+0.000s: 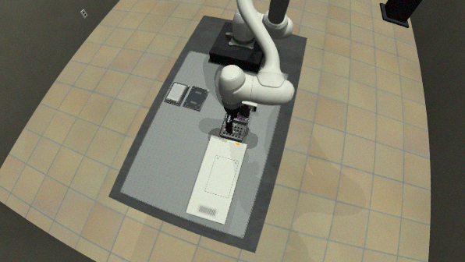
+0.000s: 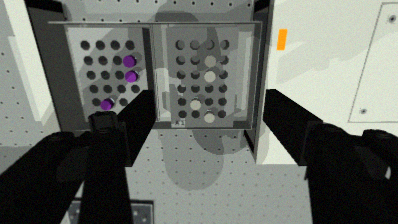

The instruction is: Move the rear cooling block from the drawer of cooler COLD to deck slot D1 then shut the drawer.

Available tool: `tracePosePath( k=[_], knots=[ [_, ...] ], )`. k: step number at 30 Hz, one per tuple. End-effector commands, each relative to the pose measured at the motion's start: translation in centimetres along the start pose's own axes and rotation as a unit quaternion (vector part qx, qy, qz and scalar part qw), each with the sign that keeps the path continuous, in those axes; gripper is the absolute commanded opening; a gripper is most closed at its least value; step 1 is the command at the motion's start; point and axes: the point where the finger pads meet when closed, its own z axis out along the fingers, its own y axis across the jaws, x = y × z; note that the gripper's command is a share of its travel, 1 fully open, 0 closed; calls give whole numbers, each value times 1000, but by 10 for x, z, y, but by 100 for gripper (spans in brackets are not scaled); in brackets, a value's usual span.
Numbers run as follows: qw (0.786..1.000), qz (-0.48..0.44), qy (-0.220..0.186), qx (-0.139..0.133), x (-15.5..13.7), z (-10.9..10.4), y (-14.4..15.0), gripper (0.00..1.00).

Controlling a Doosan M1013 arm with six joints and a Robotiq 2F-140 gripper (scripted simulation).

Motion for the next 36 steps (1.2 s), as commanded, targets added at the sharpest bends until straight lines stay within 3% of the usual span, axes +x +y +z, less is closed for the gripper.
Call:
tracePosePath(
  k=[1, 36],
  knots=[
    [1000, 0, 0, -1, 0, 3, 0, 66],
    [1000, 0, 0, -1, 0, 44, -3, 66]
  ],
)
